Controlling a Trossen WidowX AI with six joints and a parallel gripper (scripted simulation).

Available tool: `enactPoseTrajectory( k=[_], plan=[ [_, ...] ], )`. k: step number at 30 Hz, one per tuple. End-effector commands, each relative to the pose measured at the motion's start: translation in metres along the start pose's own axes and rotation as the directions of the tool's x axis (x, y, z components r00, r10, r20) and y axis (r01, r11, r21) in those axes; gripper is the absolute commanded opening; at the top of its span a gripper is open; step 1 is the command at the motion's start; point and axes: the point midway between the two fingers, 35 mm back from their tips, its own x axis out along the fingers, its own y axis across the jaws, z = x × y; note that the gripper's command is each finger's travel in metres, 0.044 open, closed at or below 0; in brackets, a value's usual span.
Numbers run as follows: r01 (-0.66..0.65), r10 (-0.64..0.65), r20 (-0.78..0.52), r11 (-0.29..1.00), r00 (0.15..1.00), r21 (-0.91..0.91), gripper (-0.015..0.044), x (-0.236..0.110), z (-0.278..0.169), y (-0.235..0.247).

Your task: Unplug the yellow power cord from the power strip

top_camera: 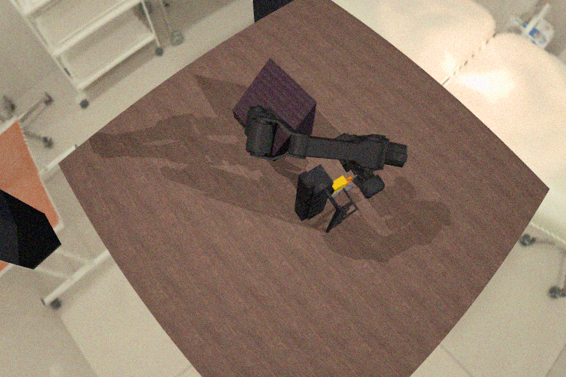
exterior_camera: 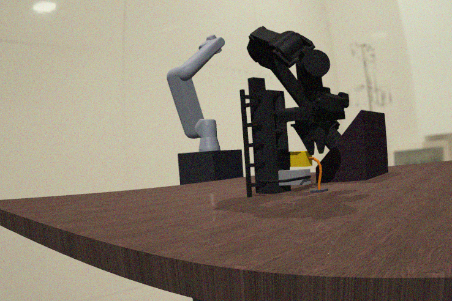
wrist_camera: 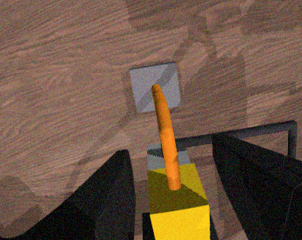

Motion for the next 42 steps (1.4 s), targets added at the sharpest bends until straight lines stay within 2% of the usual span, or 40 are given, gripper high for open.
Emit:
enactPoseTrajectory(
  k=[1,5,30,42],
  plan=[
    [0.001,-0.001,-0.003,1.000,1.000,-0.002,0.0160,0.000,-0.001,0.000],
    [0.027,-0.027,0.019,0.999,0.999,-0.019,0.0160,-0.011,-0.001,0.001],
    [0.027,-0.026,0.017,0.999,1.000,-0.019,0.0160,-0.011,-0.035,0.001],
    [0.027,-0.027,0.016,0.999,1.000,-0.019,0.0160,-0.001,-0.036,0.001]
  ],
)
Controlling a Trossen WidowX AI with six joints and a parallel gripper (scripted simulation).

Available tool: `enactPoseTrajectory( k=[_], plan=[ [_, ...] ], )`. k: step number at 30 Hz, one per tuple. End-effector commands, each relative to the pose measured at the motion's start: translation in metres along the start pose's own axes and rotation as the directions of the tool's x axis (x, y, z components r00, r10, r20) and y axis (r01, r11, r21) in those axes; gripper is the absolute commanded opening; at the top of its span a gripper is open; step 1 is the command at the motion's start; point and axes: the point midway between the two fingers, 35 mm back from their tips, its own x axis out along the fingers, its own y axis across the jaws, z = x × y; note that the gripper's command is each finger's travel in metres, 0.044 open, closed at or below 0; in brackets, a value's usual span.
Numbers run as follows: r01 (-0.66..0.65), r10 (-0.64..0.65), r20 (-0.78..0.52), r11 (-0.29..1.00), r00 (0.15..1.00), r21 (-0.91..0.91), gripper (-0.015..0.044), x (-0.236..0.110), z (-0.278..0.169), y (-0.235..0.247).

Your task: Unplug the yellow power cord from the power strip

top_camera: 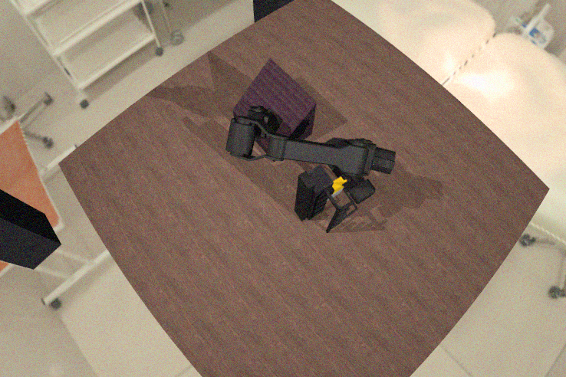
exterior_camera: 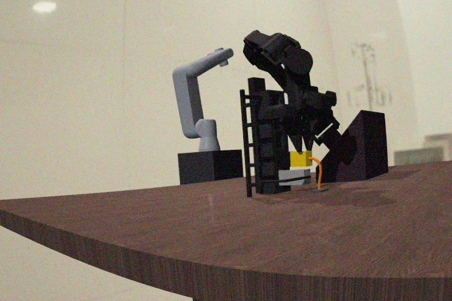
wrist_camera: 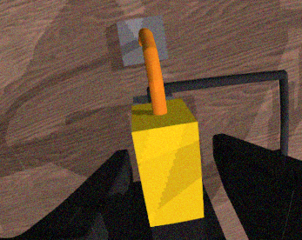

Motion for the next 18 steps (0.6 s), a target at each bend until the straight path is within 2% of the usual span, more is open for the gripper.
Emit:
enactPoseTrajectory(
  k=[1,5,8,17,18],
  plan=[
    [-0.005,0.005,-0.007,1.000,1.000,-0.005,0.0160,0.0069,-0.0016,0.0016],
    [-0.005,0.005,-0.007,1.000,1.000,-0.005,0.0160,0.0080,-0.0017,0.0016],
    [-0.003,0.003,-0.002,1.000,1.000,0.000,0.0081,0.0055,-0.0007,0.0006],
    [-0.003,0.003,-0.002,1.000,1.000,0.000,0.0021,0.0055,-0.0007,0.0006],
    [-0.003,0.003,-0.002,1.000,1.000,0.000,0.0000,0.0055,-0.0004,0.0005]
  ],
)
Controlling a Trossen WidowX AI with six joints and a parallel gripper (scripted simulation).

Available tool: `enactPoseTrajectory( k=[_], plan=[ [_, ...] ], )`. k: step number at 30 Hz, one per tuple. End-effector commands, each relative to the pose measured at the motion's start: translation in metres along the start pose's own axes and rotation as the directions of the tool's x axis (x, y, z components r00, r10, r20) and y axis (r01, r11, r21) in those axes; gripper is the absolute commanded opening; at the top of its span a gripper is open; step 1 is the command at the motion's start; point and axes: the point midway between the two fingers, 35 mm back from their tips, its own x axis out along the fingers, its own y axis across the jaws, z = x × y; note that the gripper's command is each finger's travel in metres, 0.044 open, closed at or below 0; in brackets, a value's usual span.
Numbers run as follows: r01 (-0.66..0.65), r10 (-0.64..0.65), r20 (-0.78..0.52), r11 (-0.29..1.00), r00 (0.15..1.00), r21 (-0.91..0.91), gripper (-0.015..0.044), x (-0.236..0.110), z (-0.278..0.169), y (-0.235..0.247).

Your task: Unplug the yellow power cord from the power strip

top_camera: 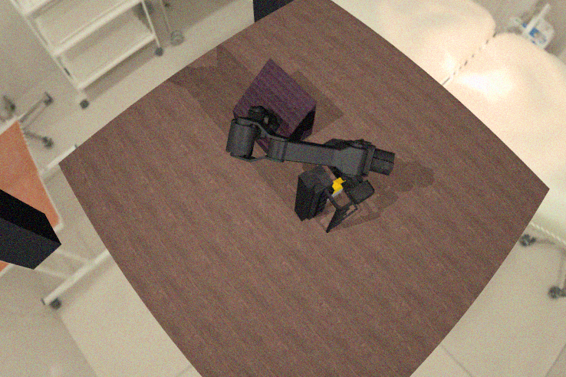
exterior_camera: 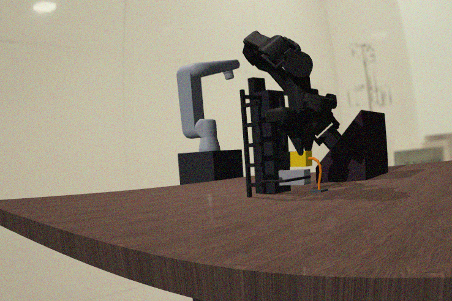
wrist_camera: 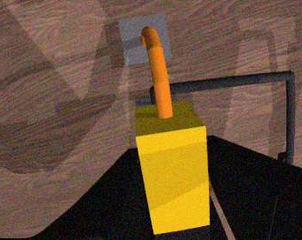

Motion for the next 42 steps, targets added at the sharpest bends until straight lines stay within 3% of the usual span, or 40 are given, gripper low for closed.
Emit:
enactPoseTrajectory(
  k=[1,31,37,42],
  plan=[
    [0.001,-0.001,0.000,1.000,1.000,0.001,0.0000,0.000,0.001,0.000],
    [0.000,0.000,0.002,1.000,1.000,-0.002,0.0000,-0.005,0.047,-0.002],
    [-0.001,0.001,0.000,1.000,1.000,-0.004,0.0157,-0.003,0.042,-0.002],
    [-0.001,0.001,0.000,1.000,1.000,-0.004,0.0160,-0.003,0.042,-0.002]
  ],
)
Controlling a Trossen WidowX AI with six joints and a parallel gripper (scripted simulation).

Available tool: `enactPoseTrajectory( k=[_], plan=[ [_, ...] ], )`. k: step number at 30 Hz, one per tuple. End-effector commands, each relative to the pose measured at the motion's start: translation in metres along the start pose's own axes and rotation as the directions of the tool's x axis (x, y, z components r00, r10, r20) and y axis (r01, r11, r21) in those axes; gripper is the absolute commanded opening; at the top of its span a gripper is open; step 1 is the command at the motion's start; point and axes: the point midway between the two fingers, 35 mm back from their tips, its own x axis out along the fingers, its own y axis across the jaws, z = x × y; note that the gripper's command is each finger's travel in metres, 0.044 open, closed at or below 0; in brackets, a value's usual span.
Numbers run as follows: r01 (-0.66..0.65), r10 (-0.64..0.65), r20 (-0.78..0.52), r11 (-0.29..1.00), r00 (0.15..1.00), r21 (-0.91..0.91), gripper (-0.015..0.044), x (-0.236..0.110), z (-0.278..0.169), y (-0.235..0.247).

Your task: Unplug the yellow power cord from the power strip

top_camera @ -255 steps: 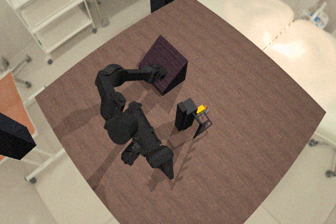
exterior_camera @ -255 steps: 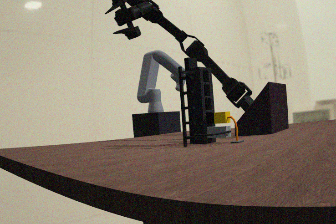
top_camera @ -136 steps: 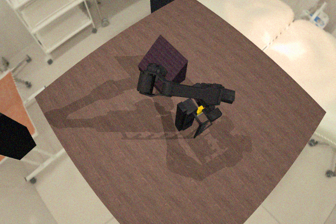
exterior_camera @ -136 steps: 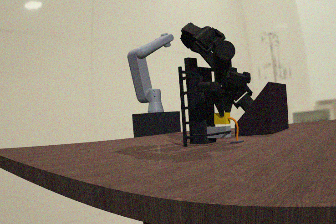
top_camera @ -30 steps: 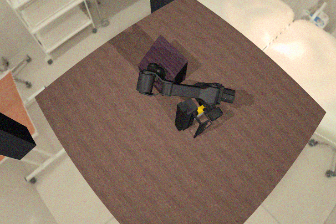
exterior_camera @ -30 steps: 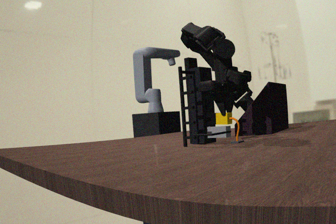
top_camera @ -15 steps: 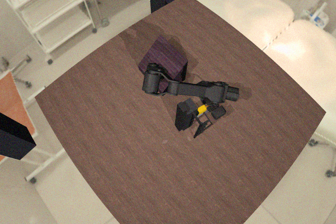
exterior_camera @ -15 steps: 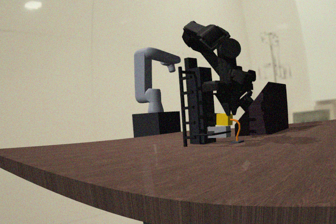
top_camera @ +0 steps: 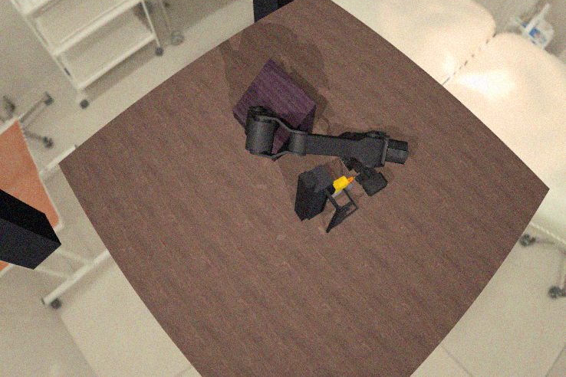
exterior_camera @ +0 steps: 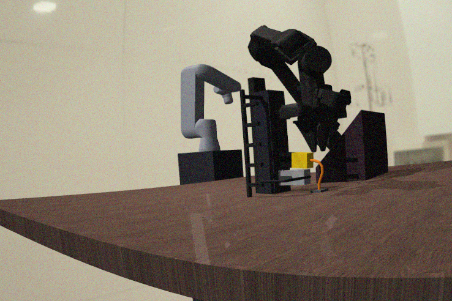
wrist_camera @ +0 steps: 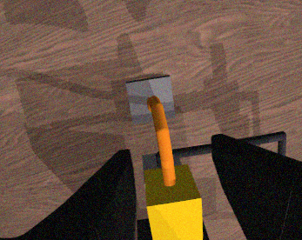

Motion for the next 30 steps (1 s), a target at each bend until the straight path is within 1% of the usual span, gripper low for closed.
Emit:
enactPoseTrajectory(
  k=[1,12,30],
  plan=[
    [-0.001,0.001,-0.001,1.000,1.000,-0.001,0.0160,0.000,0.000,0.000],
    [0.000,0.000,-0.003,1.000,1.000,-0.001,0.0160,-0.006,-0.002,0.000],
    [0.000,0.000,-0.005,1.000,1.000,-0.002,0.0160,-0.007,-0.030,0.002]
  ],
)
